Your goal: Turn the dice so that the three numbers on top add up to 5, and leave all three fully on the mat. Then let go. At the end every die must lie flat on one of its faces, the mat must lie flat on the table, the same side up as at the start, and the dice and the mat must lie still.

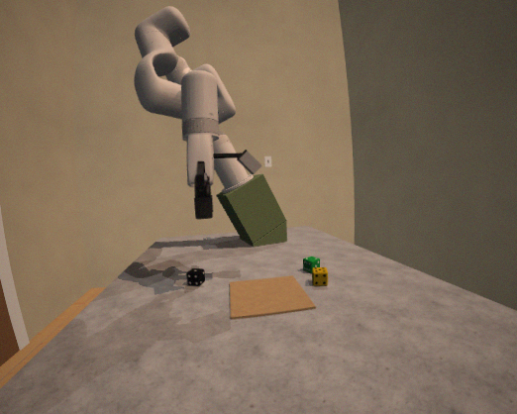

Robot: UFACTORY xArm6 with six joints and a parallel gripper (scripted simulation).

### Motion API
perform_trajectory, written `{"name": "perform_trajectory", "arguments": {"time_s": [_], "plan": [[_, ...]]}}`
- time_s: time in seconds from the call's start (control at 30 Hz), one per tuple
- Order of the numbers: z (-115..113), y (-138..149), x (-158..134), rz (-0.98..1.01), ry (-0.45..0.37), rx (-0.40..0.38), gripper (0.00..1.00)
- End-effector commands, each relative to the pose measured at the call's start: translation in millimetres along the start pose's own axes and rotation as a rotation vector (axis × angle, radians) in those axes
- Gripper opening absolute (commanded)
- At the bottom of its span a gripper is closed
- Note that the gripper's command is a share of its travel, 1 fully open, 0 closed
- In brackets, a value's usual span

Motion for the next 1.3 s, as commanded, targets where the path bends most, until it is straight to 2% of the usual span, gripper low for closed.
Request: {"name": "perform_trajectory", "arguments": {"time_s": [0.0,0.13,0.43,0.57,1.27], "plan": [[5,1,0,0.001,0.001,-0.002,1.0],[13,1,0,0.001,0.001,-0.002,1.0],[75,1,2,0.001,0.001,-0.002,1.0],[95,1,3,0.001,0.001,-0.002,1.0],[99,1,3,0.001,0.001,-0.002,1.0]]}}
Point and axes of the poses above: the point where the finger pads meet when closed, its own z axis out along the fingers, its own y axis across the jaws, x = y × z, the point moved 5 cm from there along -z, back along the fingers, and after that the axes turned 9 degrees about z, right-handed, at the moved point
